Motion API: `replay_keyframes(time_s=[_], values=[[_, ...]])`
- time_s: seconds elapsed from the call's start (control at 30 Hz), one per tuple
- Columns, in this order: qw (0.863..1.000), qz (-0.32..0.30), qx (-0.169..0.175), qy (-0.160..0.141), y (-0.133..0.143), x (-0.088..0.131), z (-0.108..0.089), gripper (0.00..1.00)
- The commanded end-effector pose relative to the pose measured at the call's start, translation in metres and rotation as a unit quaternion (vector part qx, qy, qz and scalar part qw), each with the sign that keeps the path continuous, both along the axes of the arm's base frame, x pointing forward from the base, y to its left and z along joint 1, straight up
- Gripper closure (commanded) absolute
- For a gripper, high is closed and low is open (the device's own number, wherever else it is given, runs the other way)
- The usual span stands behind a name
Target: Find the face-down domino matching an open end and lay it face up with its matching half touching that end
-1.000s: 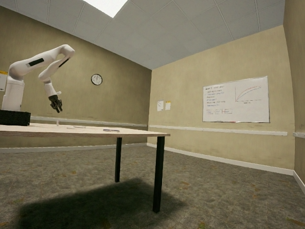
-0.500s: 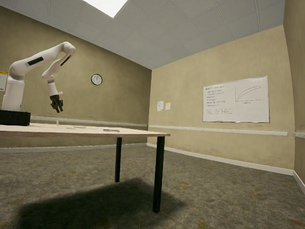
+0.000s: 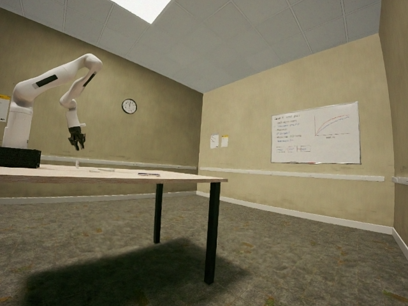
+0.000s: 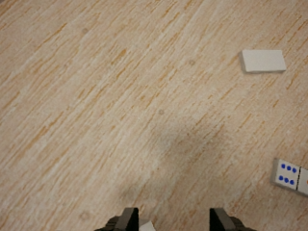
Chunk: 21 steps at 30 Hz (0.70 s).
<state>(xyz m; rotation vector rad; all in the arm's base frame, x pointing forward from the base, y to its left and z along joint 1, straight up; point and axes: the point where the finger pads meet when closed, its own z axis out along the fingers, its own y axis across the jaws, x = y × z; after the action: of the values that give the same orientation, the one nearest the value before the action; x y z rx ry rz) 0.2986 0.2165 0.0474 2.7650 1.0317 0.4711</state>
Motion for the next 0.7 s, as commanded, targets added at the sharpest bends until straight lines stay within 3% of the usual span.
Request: replay_keyframes(time_s=[0.0,0.67], values=[[1.000,0.004,-0.004,0.007,-0.0006,0.0011,0.0005,0.52],[0.997,0.041,-0.016,0.055,0.0008,0.0032,0.0020,0.52]])
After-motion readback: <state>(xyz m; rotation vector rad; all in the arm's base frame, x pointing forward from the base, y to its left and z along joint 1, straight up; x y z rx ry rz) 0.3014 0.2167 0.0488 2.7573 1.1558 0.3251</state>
